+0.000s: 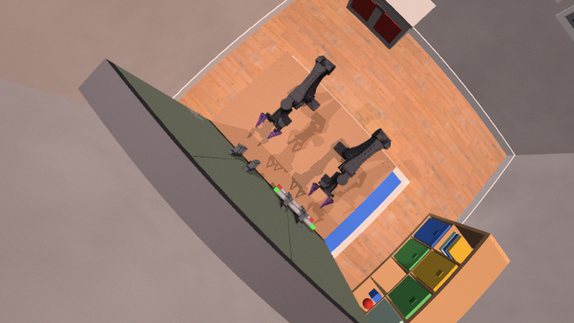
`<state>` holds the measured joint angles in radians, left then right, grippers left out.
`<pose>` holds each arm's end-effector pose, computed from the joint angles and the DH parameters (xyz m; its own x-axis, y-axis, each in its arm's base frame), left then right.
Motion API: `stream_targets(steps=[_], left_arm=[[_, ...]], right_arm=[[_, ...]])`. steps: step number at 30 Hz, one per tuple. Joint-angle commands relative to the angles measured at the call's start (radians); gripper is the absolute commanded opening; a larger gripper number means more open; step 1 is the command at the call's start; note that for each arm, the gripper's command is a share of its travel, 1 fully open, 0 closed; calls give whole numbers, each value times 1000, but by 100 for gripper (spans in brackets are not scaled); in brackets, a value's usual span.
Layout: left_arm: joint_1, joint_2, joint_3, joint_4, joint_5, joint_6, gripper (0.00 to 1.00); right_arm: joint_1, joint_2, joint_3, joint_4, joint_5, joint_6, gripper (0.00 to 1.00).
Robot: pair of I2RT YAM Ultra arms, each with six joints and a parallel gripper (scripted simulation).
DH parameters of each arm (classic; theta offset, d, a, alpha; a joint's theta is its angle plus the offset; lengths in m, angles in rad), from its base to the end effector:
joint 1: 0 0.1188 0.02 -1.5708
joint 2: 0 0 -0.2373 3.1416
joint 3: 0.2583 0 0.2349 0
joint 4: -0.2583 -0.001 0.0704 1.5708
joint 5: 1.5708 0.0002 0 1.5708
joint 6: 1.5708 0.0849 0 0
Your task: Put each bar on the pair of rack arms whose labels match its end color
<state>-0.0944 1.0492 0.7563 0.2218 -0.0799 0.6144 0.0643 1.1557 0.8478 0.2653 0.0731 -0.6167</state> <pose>0.2906 -0.0197 0.3052 -0.0493 0.5819 -0.8118 0.0528 0.8132 0.5797 0.3135 0.0150 0.3175 -0.0397 -0.5805 -0.8133 -0.0174 0.8142 -0.5804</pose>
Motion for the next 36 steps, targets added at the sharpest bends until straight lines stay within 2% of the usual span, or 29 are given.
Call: stream_targets(steps=[1,36], left_arm=[[-16,-22,-11,60,-11,71,100],[-75,13,-155,241,-52,497,100]], right_arm=[[11,19,-9,55,13,-69,100],[44,148,-91,270,53,-494,100]])
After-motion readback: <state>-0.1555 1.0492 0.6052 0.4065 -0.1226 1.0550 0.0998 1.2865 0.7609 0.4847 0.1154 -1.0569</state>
